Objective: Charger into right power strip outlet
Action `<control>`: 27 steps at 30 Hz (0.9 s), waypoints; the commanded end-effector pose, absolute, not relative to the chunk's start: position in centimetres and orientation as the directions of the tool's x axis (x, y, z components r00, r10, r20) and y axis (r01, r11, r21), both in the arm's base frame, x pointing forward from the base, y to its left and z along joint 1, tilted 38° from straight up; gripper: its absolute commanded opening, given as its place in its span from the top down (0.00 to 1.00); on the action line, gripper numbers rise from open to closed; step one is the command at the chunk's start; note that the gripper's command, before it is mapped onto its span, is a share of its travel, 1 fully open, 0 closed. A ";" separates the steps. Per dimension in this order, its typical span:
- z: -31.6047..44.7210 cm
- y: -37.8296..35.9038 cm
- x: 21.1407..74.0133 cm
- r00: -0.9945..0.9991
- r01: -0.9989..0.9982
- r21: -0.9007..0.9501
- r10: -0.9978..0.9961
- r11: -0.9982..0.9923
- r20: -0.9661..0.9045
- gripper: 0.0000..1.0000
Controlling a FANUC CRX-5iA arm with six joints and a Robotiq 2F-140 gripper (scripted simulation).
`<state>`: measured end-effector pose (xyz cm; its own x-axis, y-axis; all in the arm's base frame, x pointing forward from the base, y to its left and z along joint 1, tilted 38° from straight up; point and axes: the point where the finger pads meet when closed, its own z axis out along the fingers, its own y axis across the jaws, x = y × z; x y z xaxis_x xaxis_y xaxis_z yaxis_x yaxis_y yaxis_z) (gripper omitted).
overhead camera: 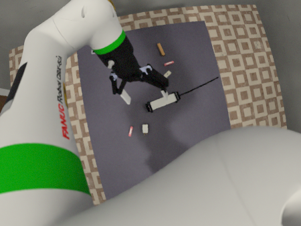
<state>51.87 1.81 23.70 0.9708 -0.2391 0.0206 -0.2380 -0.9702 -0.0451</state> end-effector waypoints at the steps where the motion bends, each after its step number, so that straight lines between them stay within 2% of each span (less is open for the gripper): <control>1: 22.0 2.8 53.0 0.929 -0.363 -0.063 -0.366 -0.930 0.049 0.00; 2: 20.7 3.5 53.7 0.888 -0.451 -0.085 -0.456 -0.888 0.053 0.00; 4: 20.7 3.5 53.7 0.888 -0.451 -0.085 -0.456 -0.888 0.053 0.00; 5: 19.4 4.2 54.3 0.838 -0.535 -0.109 -0.543 -0.838 0.053 0.00; 7: 19.4 4.2 54.3 0.838 -0.535 -0.109 -0.543 -0.838 0.053 0.00; 8: 18.1 5.0 54.9 0.779 -0.615 -0.133 -0.625 -0.777 0.049 0.00; 10: 18.1 5.0 54.9 0.779 -0.615 -0.133 -0.625 -0.777 0.049 0.00; 11: 16.9 5.7 55.5 0.713 -0.688 -0.158 -0.700 -0.709 0.040 0.00; 13: 16.9 5.7 55.5 0.713 -0.688 -0.158 -0.700 -0.709 0.040 0.00; 14: 15.6 6.3 56.0 0.639 -0.753 -0.182 -0.769 -0.632 0.026 0.00; 18: 15.6 6.3 56.0 0.639 -0.753 -0.182 -0.769 -0.632 0.026 0.00; 20: 13.2 7.6 56.8 0.473 -0.860 -0.224 -0.881 -0.458 -0.015 0.00; 23: 13.2 7.6 56.8 0.473 -0.860 -0.224 -0.881 -0.458 -0.015 0.00; 24: 12.0 8.3 57.2 0.384 -0.900 -0.241 -0.923 -0.364 -0.041 0.00; 26: 12.0 8.3 57.2 0.384 -0.900 -0.241 -0.923 -0.364 -0.041 0.00; 27: 10.9 8.8 57.5 0.292 -0.930 -0.255 -0.954 -0.265 -0.070 0.00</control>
